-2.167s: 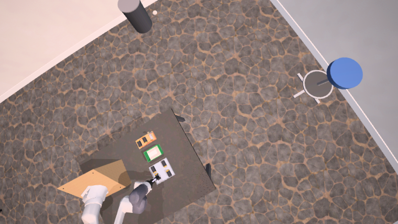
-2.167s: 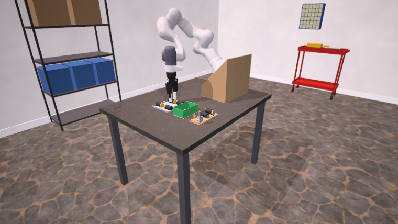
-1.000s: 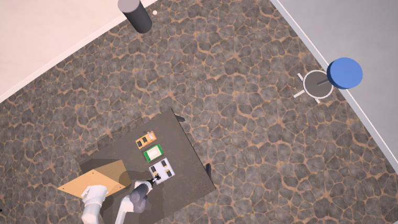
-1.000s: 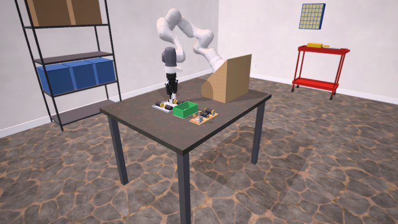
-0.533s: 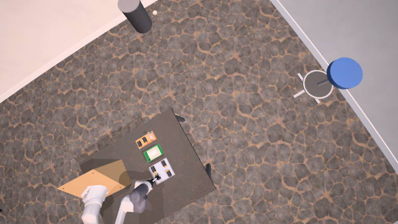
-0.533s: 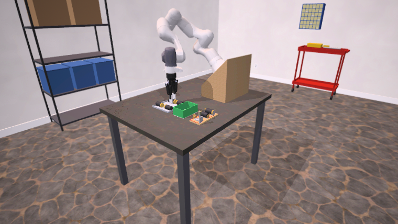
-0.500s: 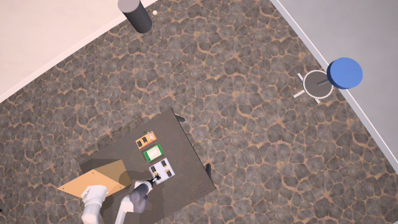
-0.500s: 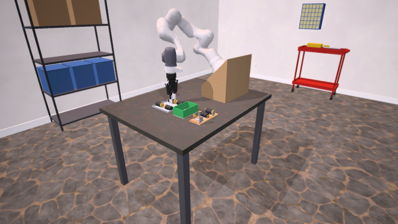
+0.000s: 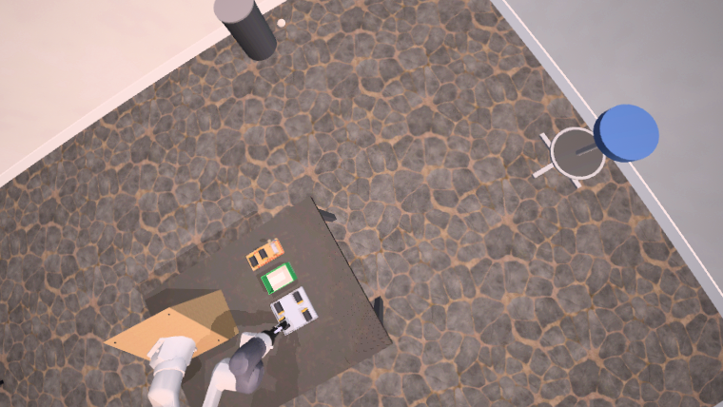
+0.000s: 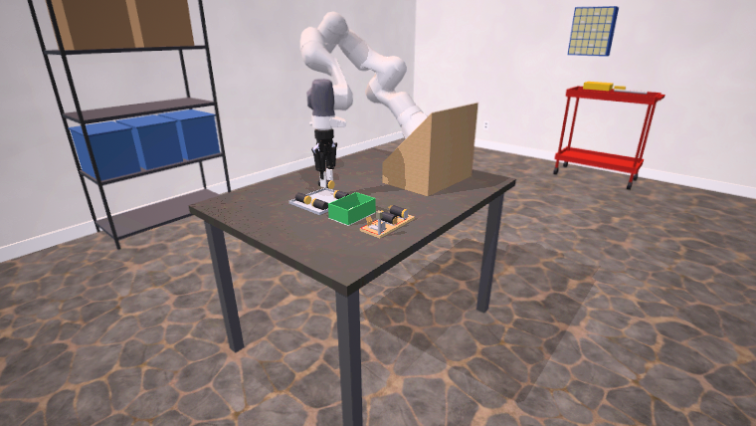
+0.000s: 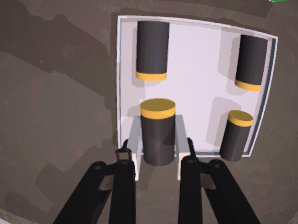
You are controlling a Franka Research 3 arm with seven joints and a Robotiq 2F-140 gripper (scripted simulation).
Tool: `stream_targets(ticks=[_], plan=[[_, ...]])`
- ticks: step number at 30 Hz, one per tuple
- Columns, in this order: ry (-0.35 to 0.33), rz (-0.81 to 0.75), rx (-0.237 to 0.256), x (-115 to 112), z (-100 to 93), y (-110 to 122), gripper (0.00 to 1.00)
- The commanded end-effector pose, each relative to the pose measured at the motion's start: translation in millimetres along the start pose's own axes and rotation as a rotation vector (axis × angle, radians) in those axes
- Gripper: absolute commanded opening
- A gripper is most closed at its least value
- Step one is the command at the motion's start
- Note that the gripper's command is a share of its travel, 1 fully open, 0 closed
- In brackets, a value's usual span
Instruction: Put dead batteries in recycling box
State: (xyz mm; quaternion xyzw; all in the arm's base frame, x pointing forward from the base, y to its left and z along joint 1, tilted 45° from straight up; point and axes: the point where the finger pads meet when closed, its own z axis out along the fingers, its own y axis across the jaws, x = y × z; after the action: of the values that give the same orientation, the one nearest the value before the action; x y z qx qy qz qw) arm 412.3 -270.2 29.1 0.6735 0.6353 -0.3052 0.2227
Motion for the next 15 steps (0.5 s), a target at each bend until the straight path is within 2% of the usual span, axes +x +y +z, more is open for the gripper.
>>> stream_targets(ticks=[1, 5, 7, 9, 13, 15], plan=[[-0.003, -0.016, 0.012, 0, -4.3, -4, 0.16], [-0.003, -0.016, 0.012, 0, -5.1, -4, 0.16], [-0.003, -0.016, 0.012, 0, -18.1, -4, 0.16], [-0.003, -0.016, 0.012, 0, -18.1, -4, 0.16], [-0.003, -0.016, 0.012, 0, -69.7, -3, 0.16], [-0.003, -0.016, 0.012, 0, -75.8, -3, 0.16]])
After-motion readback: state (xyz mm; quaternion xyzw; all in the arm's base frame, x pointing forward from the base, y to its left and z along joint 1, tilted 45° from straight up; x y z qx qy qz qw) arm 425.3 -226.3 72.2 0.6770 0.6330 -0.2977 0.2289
